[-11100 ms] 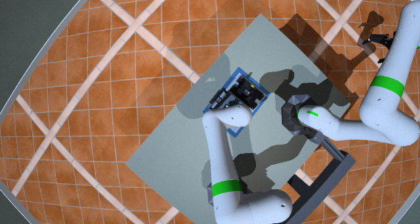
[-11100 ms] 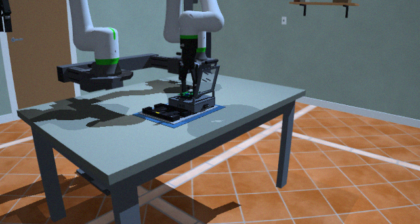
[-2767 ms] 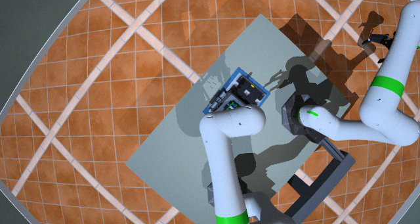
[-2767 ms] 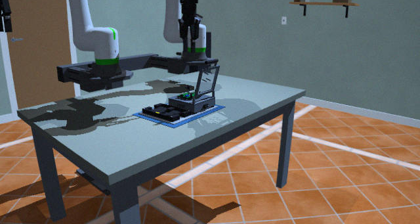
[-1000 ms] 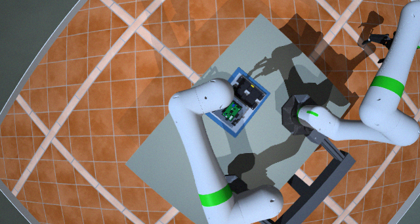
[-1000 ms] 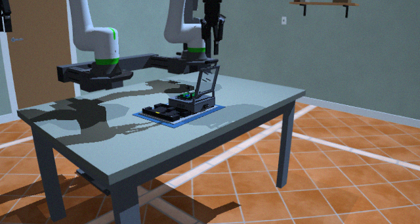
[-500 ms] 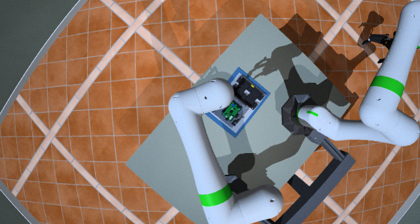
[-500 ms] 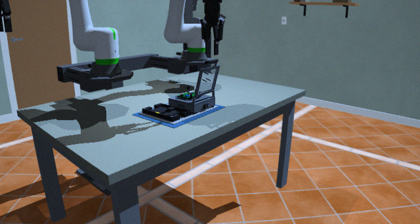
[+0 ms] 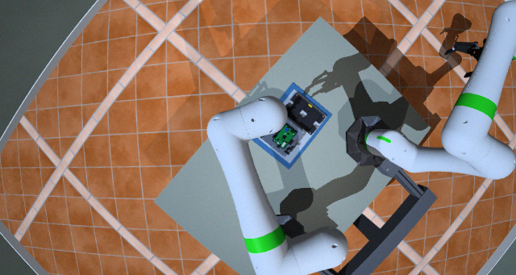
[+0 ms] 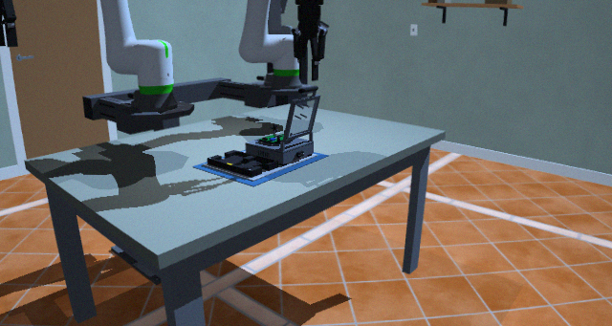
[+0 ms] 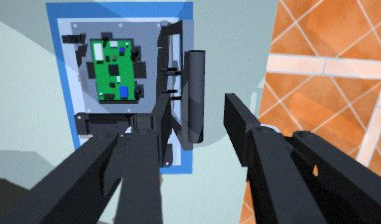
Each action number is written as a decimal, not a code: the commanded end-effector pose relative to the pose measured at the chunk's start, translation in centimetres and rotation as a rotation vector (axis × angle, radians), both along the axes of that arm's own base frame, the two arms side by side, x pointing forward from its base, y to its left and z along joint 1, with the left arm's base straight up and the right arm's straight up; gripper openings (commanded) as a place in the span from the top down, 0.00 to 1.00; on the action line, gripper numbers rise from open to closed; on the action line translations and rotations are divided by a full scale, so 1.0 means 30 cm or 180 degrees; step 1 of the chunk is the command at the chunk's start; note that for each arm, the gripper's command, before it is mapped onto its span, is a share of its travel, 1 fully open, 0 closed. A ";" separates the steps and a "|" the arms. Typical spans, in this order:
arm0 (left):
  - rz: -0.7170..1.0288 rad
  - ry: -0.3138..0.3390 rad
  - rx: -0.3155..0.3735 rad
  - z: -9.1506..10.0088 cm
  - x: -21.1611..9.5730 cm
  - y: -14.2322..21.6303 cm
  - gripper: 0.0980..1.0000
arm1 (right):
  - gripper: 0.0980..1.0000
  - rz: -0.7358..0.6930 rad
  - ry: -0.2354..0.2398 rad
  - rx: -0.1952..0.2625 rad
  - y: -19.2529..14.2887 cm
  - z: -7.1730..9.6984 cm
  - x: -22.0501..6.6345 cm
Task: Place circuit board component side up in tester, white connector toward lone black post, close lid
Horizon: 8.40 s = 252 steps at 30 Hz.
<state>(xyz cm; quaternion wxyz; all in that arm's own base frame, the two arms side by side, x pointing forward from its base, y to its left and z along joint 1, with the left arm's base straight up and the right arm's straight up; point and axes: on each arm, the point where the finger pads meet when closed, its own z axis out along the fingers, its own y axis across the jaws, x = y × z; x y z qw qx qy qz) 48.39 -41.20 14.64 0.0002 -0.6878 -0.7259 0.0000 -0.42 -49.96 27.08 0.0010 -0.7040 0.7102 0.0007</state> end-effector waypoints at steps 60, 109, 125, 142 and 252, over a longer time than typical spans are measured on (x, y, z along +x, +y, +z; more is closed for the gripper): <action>0.0000 -0.0006 -0.0006 -0.003 0.001 -0.002 0.70 | 0.00 0.0000 0.0001 -0.0008 -0.001 0.004 -0.001; 0.0000 -0.0006 -0.0006 -0.140 0.002 -0.002 0.70 | 0.00 0.0000 0.0001 -0.0008 -0.001 0.004 -0.001; 0.0000 -0.0006 -0.0006 -0.140 0.002 -0.002 0.70 | 0.00 0.0000 0.0001 -0.0008 -0.001 0.004 -0.001; 0.0000 -0.0006 -0.0006 -0.140 0.002 -0.002 0.90 | 0.00 0.0000 0.0001 -0.0008 -0.001 0.004 -0.001; 0.0000 -0.0006 -0.0006 -0.126 -0.069 -0.006 0.90 | 0.00 0.0000 0.0001 -0.0008 -0.001 0.004 -0.001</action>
